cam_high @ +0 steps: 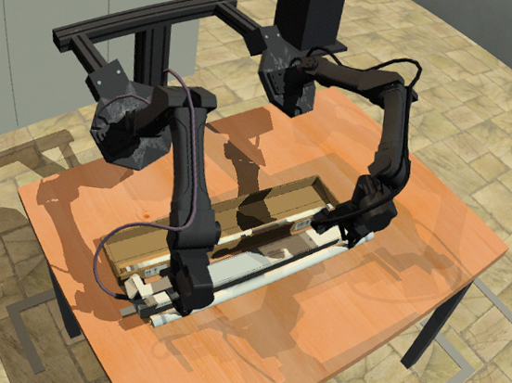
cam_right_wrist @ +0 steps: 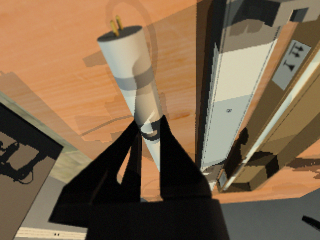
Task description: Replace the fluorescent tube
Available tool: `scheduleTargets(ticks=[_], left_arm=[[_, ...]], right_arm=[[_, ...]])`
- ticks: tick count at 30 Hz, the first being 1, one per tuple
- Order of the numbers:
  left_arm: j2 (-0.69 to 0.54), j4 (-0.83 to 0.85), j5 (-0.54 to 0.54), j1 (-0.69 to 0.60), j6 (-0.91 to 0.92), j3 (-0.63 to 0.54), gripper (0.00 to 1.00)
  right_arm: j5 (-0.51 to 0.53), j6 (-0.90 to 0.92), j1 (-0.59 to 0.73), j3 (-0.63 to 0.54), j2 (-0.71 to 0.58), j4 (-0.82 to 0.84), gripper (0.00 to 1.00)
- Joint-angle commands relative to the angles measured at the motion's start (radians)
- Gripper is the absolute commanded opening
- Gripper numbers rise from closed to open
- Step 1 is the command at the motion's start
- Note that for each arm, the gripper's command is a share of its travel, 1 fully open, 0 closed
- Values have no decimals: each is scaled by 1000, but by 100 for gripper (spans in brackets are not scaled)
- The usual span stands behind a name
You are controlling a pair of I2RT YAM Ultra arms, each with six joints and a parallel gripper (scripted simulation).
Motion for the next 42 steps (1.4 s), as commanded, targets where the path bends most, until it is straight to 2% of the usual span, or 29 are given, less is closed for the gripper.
scheduleTargets(ticks=[1, 3, 12, 14, 17, 19, 20, 22, 26, 28, 29, 32, 37, 38, 40, 42], left_arm=[[-28, -16, 24, -13, 3, 24, 11], [-33, 16, 26, -23, -10, -25, 11], [-56, 44, 28, -27, -3, -68, 11], [-58, 4, 27, -27, -6, -22, 11], [-68, 27, 27, -27, 0, -16, 11], [-43, 44, 27, -27, 8, -30, 11], [-56, 42, 27, -27, 7, -75, 11], [-65, 36, 25, -27, -8, -49, 11], [-50, 48, 26, -27, 4, -84, 11], [-53, 17, 24, -27, -4, -50, 11], [-66, 31, 24, -27, -7, -75, 11], [-38, 38, 25, -27, 1, -58, 11], [-38, 54, 25, -26, 9, -86, 11], [-29, 26, 23, -26, -7, -62, 11], [-53, 51, 22, -27, -13, -94, 11], [-65, 55, 22, -27, -9, -91, 11]], right_arm=[[0, -1, 2, 15, -33, -2, 11], [2, 0, 6, -3, -40, 18, 11], [1, 9, -3, -44, -55, 21, 11], [-2, 4, -5, -2, -60, -6, 11], [0, 6, -5, 1, -63, -3, 11], [0, 1, -12, 3, -26, 14, 11], [1, 1, -13, -18, -24, 25, 11], [0, 9, -13, -56, -41, 12, 11], [2, 2, -17, -13, -46, 25, 11], [0, 3, -7, -41, -50, 4, 11], [-1, 4, -7, -61, -62, 16, 11], [0, 3, -7, -7, -42, 5, 11], [2, 4, -7, -8, -36, 15, 11], [2, 4, -7, -20, -42, 24, 11], [1, 6, -7, -65, -64, 37, 11], [0, 9, -8, -54, -60, 19, 11]])
